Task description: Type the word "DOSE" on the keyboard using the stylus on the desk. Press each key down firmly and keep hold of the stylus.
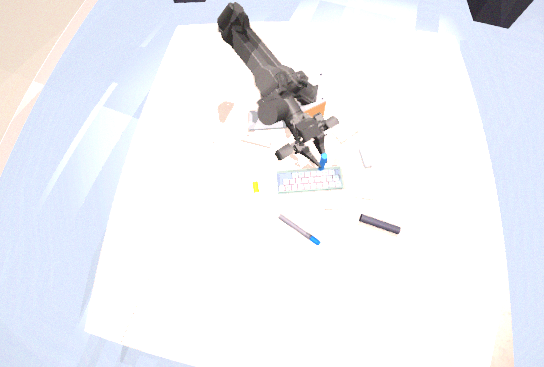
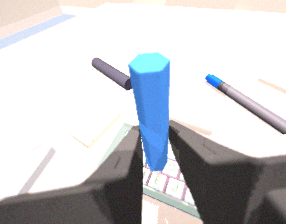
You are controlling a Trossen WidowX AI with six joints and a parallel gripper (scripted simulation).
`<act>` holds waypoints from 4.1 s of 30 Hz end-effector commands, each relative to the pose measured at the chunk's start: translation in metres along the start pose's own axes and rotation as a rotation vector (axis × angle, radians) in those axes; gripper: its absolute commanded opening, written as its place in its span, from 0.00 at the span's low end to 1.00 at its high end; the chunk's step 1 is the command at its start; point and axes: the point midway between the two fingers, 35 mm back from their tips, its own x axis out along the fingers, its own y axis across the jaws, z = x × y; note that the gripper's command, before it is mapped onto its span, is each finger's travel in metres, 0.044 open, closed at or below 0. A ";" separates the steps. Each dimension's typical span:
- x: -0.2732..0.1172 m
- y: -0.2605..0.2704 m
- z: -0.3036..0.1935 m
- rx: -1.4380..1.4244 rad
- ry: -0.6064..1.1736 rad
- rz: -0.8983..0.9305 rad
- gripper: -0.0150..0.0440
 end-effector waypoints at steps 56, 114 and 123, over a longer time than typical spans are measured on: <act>0.007 0.000 -0.007 -0.003 -0.007 0.006 0.39; 0.007 -0.001 -0.011 -0.006 0.001 0.005 0.39; 0.008 -0.001 -0.014 -0.006 0.001 0.005 0.39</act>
